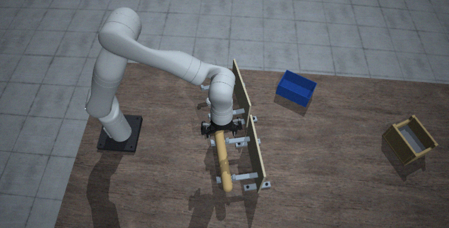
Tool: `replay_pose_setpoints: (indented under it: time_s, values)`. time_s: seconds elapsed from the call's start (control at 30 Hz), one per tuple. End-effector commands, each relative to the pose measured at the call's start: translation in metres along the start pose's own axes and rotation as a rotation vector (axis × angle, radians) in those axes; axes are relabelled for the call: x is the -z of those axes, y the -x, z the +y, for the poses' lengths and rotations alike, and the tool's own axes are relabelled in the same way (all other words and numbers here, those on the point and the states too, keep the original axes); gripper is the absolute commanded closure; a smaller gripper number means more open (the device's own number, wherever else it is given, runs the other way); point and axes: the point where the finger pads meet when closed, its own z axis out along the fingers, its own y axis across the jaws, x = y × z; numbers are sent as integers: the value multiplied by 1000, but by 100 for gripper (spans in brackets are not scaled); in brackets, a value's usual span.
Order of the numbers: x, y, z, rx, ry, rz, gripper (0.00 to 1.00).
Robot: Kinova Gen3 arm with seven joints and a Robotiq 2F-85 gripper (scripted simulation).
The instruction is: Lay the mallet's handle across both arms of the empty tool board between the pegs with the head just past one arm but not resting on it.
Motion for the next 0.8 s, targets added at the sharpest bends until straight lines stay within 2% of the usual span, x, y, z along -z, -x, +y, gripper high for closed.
replay_pose_setpoints:
  time_s: [0.0,0.17,0.23,0.53,0.77]
  values:
    - [-8,0,0,0,-3,1,0]
    - [-36,0,-1,2,-7,5,0]
    - [-36,0,-1,2,-7,5,0]
    - [-89,0,-2,3,-8,6,0]
    - [-99,0,-2,2,-9,6,0]
